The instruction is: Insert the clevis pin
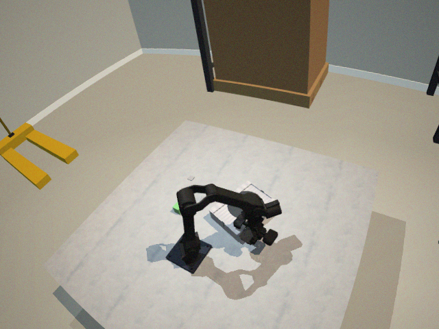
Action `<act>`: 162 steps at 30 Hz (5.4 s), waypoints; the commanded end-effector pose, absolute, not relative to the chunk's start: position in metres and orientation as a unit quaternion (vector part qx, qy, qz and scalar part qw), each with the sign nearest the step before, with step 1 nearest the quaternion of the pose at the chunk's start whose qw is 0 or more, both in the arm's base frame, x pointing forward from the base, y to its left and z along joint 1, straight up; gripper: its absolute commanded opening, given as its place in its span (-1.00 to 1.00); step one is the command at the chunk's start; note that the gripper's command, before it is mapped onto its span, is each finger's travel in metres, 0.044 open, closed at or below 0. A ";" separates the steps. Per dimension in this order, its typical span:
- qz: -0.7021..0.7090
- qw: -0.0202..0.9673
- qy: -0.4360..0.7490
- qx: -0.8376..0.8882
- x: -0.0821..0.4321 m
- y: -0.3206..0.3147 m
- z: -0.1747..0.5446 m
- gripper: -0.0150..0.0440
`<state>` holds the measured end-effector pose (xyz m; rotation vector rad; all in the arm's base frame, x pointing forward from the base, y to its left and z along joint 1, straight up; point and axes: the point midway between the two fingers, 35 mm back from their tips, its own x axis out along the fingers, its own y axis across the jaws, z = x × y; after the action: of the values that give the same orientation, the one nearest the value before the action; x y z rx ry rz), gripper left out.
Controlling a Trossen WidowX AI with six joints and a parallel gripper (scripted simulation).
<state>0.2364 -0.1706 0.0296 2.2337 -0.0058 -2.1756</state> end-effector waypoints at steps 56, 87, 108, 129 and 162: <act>-0.554 0.011 0.002 0.833 0.224 -0.171 0.027 -0.08; -0.555 0.011 -0.001 0.832 0.223 -0.172 0.059 -0.49; -0.561 0.031 0.020 0.827 0.226 -0.167 0.093 -0.49; -0.575 0.246 0.216 0.750 0.272 -0.129 0.105 -0.49; -0.460 0.539 0.519 0.478 0.324 -0.042 0.125 -0.49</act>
<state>0.3196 -0.0481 0.1206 1.2102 1.2059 -1.1347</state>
